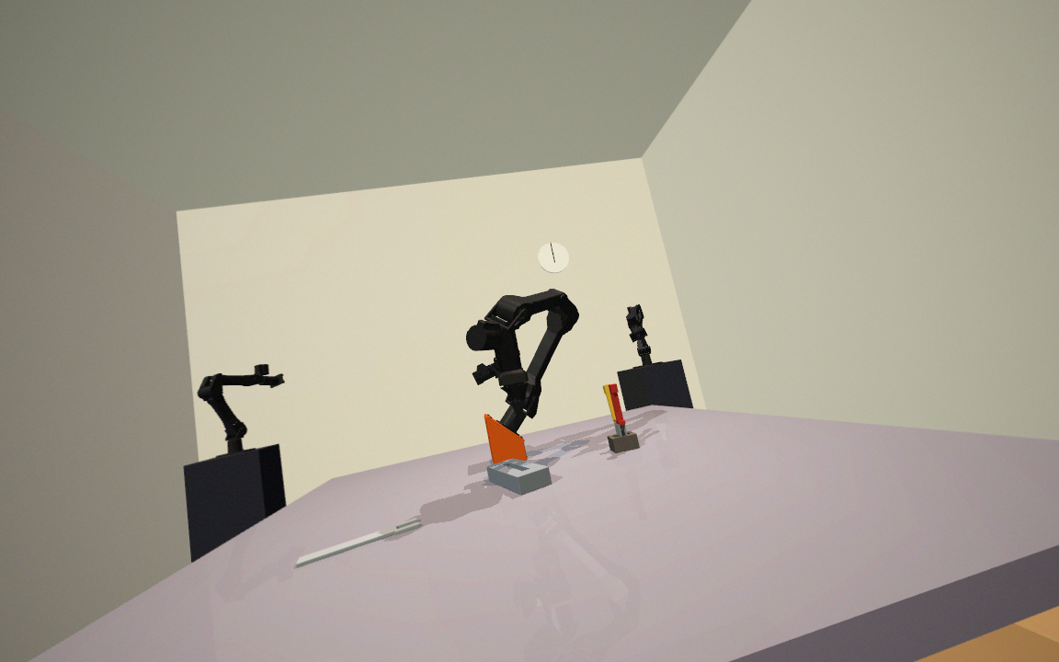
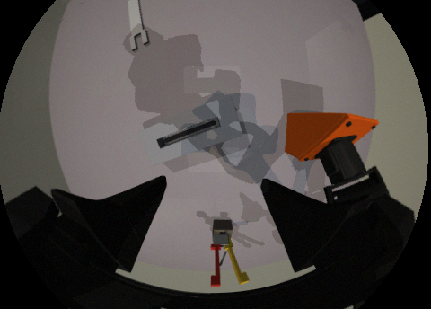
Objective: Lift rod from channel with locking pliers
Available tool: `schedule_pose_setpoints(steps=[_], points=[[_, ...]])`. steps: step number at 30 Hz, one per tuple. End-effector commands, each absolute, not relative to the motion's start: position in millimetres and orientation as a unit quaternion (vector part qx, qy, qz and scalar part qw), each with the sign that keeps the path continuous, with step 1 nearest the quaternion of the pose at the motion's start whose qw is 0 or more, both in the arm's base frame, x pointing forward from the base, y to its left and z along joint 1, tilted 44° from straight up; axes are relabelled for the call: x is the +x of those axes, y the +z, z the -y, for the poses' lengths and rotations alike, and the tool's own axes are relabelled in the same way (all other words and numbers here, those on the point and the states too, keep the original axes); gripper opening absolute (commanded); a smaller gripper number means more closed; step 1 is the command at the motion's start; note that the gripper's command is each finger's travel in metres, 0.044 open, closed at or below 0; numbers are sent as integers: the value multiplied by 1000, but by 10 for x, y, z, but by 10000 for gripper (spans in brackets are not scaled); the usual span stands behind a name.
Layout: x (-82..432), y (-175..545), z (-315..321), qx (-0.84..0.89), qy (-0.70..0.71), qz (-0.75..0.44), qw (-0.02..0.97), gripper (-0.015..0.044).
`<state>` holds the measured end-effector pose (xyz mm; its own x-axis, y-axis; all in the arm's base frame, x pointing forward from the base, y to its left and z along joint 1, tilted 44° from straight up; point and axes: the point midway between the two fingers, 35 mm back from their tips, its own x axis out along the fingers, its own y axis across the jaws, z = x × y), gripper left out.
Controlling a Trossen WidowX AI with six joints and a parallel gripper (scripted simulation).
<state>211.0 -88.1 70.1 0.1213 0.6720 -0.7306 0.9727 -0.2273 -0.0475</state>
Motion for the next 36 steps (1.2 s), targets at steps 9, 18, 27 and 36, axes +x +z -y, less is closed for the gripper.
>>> schedule_pose_setpoints(steps=[9, 18, 27, 36], points=[[2009, 981, 587, 718, -327, -575, 218, 440], [1880, 1330, 195, 718, -327, -575, 216, 440], [1895, 1501, 18, 718, -327, -575, 216, 440], [1989, 1810, -286, 718, -326, -576, 216, 440]])
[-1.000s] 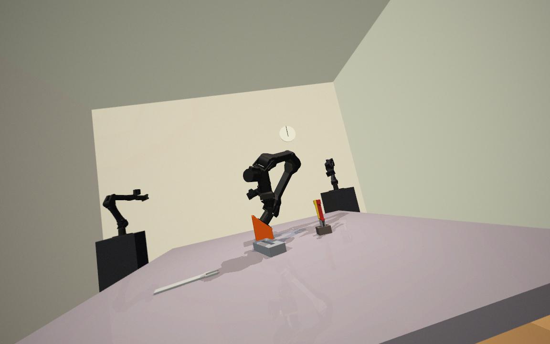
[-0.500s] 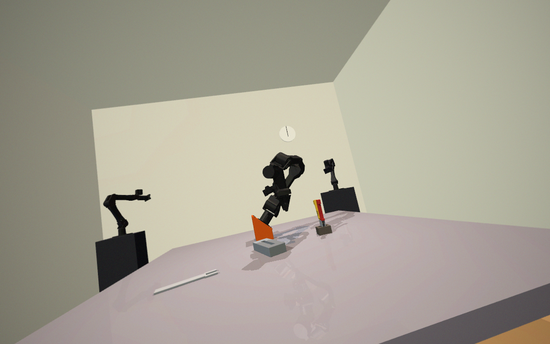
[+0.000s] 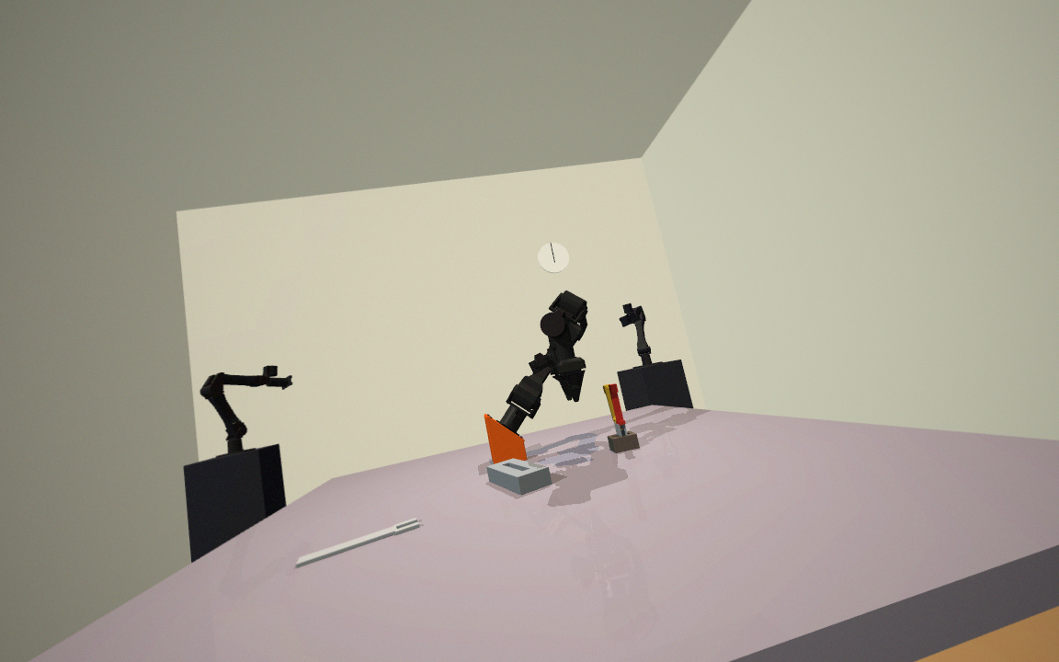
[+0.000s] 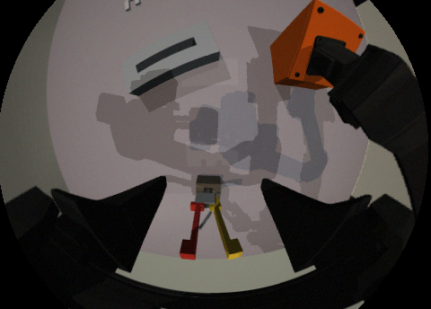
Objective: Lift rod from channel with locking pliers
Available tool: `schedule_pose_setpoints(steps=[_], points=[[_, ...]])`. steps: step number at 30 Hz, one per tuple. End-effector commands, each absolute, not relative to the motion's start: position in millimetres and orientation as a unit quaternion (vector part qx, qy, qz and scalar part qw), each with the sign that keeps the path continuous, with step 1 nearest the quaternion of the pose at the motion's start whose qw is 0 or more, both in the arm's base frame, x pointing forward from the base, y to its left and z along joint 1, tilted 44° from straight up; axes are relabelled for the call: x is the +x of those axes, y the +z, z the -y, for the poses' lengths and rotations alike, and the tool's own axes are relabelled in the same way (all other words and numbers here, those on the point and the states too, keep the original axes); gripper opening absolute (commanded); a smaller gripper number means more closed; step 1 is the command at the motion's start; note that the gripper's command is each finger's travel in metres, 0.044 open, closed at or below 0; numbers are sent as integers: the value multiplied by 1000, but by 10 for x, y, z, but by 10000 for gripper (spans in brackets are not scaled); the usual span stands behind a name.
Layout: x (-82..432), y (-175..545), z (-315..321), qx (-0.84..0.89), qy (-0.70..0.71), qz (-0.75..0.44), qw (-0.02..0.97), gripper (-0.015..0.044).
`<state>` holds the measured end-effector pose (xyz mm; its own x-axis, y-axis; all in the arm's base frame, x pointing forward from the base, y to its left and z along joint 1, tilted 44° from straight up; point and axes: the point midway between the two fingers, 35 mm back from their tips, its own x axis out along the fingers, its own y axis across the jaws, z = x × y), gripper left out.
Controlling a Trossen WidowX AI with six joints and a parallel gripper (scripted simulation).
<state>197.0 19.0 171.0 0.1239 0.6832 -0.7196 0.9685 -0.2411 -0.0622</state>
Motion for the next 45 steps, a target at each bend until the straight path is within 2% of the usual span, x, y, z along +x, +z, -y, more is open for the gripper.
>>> schedule_pose_setpoints(steps=[1, 32, 45], points=[[1989, 1810, -286, 718, -326, -576, 216, 440], [2180, 2353, -928, 720, -323, -576, 216, 440], [2193, 2294, -983, 720, -323, -576, 216, 440]])
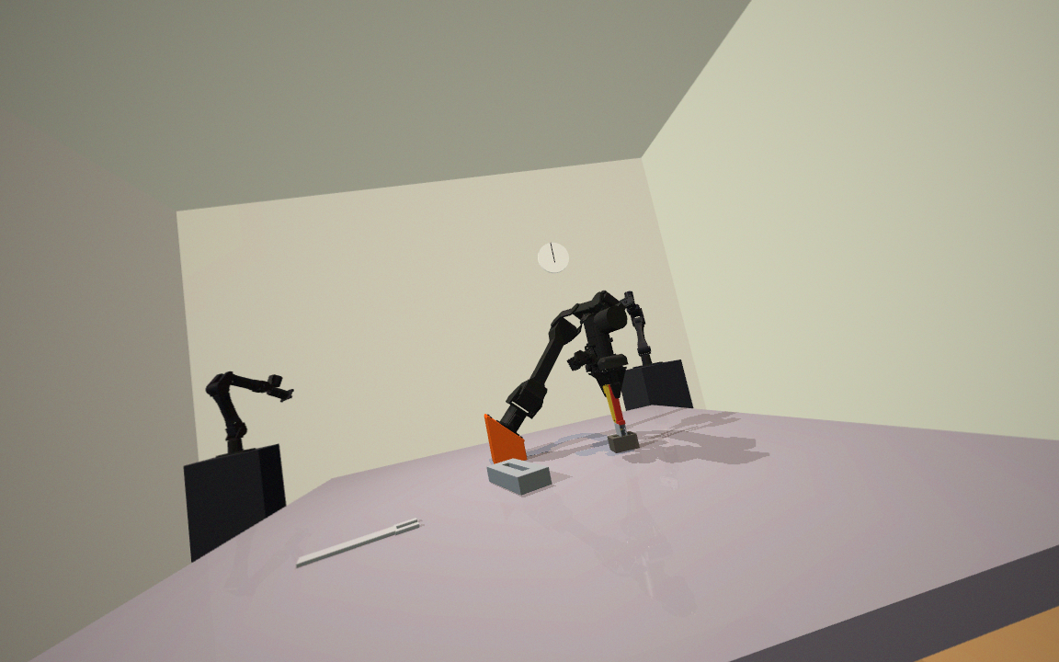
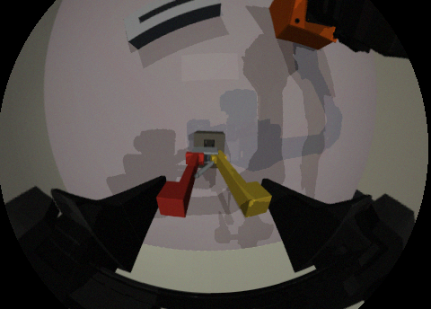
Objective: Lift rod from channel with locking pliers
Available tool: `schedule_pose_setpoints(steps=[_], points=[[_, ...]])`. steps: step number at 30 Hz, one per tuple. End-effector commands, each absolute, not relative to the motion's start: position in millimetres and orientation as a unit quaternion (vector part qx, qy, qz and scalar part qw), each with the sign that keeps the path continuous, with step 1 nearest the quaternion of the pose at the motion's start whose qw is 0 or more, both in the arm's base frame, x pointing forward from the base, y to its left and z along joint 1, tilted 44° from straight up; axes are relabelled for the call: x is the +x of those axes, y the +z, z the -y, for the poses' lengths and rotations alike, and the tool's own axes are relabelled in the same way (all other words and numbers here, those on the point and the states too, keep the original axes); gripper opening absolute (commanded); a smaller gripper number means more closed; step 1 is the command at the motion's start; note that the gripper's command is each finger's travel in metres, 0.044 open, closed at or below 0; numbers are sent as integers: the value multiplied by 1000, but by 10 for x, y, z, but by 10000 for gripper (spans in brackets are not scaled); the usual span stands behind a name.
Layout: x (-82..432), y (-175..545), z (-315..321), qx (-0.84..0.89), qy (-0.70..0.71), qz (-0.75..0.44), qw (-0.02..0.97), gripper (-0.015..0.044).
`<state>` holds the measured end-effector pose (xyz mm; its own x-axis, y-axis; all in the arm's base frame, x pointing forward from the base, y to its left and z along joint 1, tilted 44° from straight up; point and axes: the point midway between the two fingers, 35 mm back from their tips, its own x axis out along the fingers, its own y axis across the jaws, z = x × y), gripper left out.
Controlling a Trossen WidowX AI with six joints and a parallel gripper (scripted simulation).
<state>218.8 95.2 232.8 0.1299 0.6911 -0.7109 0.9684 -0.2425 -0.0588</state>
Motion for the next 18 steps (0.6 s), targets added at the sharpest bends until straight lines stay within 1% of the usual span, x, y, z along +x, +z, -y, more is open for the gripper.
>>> schedule_pose_setpoints(steps=[1, 18], points=[[2196, 2283, -994, 720, -323, -576, 216, 440], [2217, 2145, -1135, 720, -322, -576, 216, 437]])
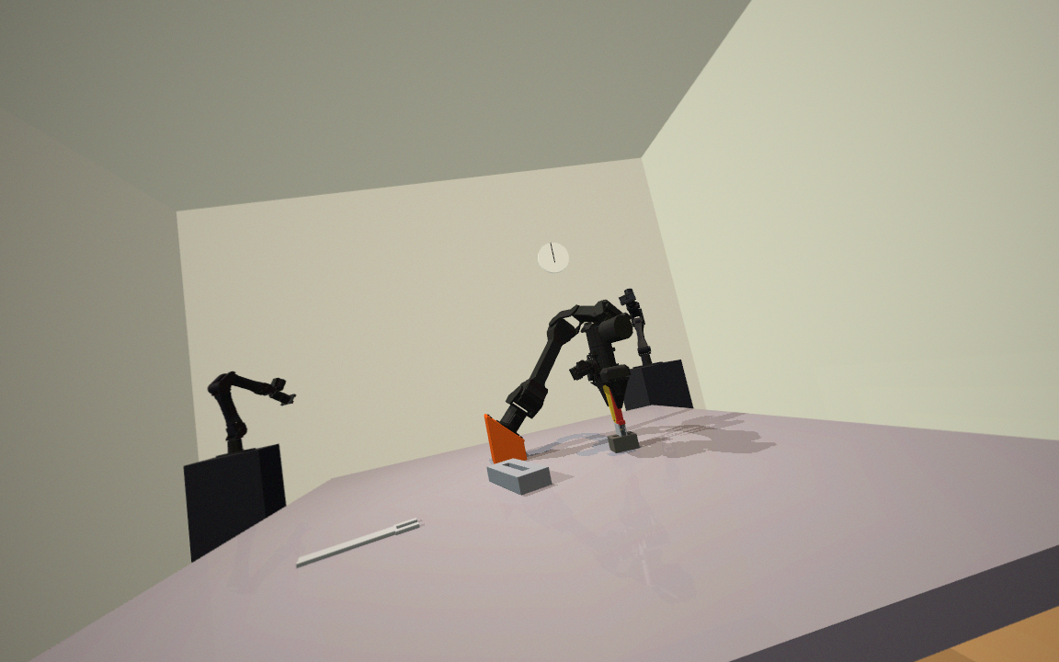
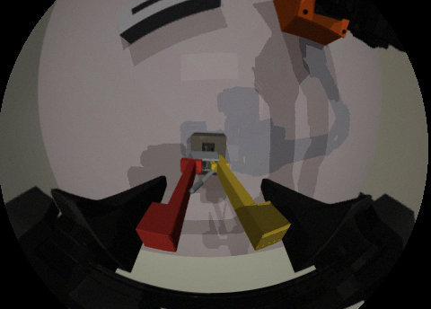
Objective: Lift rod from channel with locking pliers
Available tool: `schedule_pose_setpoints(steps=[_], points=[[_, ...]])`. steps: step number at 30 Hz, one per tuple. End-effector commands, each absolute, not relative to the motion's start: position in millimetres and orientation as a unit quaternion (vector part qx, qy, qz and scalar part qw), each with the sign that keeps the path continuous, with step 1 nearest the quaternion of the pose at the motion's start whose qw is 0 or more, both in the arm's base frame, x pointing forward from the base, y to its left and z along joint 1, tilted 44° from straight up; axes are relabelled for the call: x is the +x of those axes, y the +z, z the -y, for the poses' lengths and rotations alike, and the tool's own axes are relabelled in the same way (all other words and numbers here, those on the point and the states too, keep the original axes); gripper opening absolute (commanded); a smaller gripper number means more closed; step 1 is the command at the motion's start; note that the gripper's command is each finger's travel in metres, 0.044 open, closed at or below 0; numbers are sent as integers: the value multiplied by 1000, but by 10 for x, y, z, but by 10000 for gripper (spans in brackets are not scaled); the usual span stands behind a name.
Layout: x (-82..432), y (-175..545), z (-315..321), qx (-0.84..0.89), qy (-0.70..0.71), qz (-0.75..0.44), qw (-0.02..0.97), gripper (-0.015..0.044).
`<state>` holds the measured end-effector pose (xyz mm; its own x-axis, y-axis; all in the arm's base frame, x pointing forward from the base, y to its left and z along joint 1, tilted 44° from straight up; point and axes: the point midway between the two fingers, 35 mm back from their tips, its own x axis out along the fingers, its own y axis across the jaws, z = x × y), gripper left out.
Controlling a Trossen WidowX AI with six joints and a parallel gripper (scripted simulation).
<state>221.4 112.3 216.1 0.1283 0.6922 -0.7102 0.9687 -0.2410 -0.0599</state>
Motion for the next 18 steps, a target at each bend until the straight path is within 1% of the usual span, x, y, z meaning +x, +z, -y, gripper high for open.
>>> schedule_pose_setpoints(steps=[1, 18], points=[[2217, 2145, -1135, 720, -322, -576, 216, 436], [2217, 2145, -1135, 720, -322, -576, 216, 413]])
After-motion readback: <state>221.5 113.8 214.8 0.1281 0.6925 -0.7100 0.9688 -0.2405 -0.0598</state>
